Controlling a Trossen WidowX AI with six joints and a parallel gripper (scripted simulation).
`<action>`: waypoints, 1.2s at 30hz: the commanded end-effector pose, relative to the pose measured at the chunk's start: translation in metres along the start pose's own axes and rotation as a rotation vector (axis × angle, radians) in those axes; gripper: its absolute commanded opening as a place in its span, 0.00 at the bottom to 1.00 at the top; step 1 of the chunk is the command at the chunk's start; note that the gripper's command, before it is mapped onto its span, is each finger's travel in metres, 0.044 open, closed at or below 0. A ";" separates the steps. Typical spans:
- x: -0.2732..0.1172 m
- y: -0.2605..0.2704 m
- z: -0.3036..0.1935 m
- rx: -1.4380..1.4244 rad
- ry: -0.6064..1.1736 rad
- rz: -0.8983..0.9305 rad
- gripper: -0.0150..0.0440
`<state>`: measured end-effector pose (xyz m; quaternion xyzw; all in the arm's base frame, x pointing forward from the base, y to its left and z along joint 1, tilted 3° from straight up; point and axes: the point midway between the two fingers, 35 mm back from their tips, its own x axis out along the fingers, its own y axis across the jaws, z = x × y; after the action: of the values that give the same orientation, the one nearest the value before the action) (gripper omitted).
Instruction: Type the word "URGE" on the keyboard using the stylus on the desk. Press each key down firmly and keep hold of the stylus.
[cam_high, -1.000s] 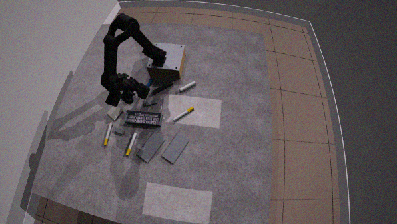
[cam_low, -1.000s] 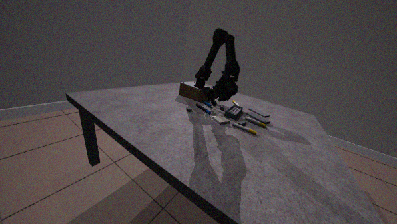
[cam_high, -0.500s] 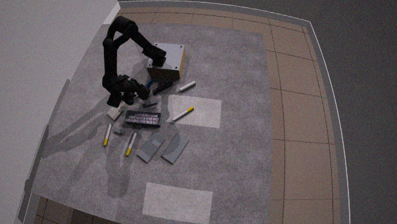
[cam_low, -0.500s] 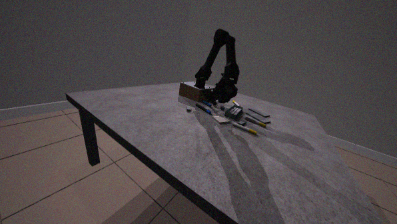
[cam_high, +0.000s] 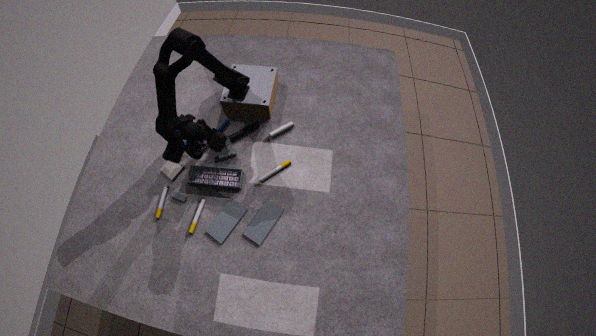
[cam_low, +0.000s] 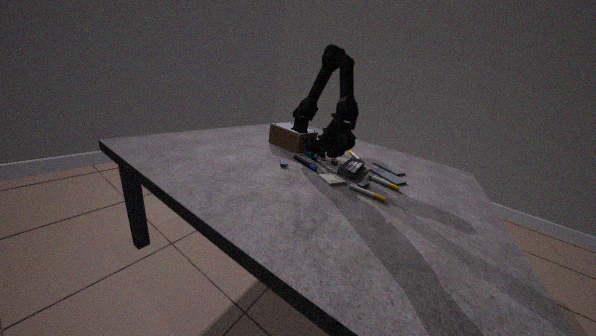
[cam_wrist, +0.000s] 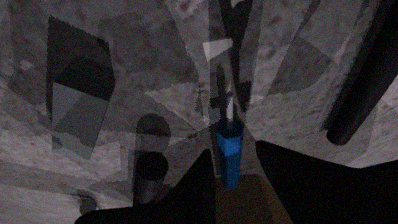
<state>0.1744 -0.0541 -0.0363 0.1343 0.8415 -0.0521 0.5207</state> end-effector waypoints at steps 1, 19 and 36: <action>0.003 0.000 0.002 0.005 0.001 0.003 0.51; 0.007 0.000 0.004 0.000 0.001 -0.001 0.25; -0.034 0.001 -0.018 0.005 -0.003 0.003 0.25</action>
<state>0.1726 -0.0552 0.0029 0.1369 0.8406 -0.0536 0.5214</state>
